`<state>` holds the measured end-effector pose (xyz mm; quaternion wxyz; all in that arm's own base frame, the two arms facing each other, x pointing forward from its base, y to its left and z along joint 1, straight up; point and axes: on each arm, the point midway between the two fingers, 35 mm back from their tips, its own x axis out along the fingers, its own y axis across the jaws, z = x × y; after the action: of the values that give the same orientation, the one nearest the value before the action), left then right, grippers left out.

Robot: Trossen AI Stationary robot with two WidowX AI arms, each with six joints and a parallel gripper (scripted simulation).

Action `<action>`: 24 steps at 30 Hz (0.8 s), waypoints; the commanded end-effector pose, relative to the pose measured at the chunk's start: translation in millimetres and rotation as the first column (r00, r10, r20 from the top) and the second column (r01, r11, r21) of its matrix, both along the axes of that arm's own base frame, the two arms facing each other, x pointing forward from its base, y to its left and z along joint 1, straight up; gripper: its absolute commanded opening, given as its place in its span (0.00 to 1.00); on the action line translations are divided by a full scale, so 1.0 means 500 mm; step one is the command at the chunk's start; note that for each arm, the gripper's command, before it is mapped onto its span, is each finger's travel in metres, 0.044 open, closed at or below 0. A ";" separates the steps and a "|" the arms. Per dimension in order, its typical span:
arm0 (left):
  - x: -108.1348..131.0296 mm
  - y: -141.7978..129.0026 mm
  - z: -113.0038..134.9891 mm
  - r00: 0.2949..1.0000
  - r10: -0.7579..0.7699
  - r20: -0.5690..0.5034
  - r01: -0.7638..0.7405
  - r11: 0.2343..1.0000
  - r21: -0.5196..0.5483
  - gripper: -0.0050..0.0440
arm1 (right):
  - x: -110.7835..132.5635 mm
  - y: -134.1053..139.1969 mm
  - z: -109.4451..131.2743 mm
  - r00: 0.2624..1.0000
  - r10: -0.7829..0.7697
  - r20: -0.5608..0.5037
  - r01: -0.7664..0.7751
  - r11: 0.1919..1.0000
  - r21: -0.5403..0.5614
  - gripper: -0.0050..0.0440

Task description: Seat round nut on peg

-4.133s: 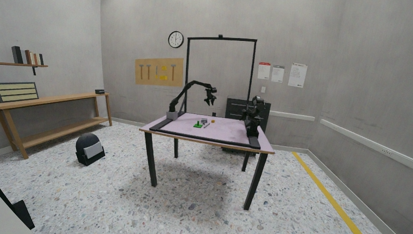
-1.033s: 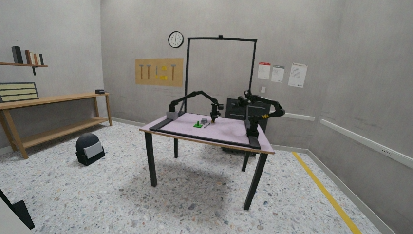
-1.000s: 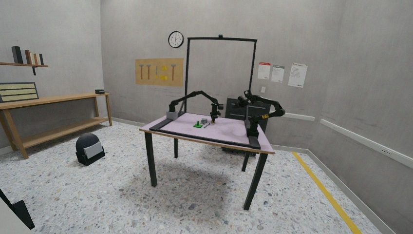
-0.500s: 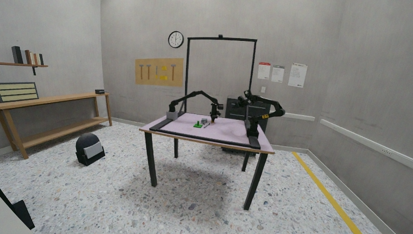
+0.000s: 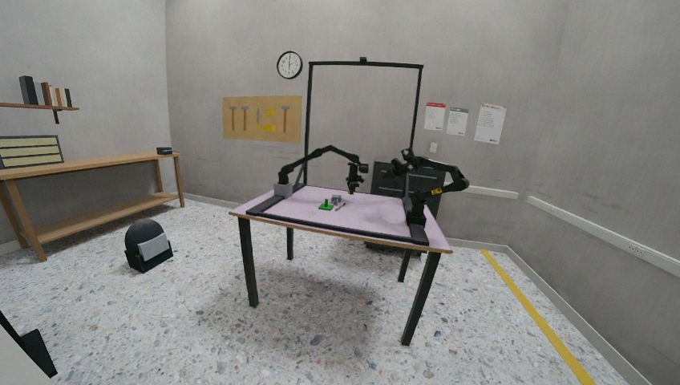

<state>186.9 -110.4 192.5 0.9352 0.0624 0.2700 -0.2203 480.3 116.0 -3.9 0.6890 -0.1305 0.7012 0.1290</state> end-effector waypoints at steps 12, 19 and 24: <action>0.043 0.025 0.006 0.882 0.459 0.104 -0.458 0.888 -0.037 1.00 | -0.069 -0.131 0.108 0.998 -0.001 0.068 0.000 1.000 0.016 0.42; 0.043 0.027 0.020 0.815 0.552 0.176 -0.545 0.834 -0.091 1.00 | -0.147 -0.253 0.103 0.998 -0.001 0.066 0.000 1.000 0.012 0.42; 0.043 0.027 0.022 0.804 0.564 0.187 -0.555 0.826 -0.101 1.00 | -0.190 -0.320 0.098 0.998 0.000 0.062 0.000 1.000 0.009 0.42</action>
<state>208.2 -96.7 201.6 0.9822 -0.0129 0.1784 0.0573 394.0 -25.6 30.7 0.6907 -0.1262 0.7004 0.1284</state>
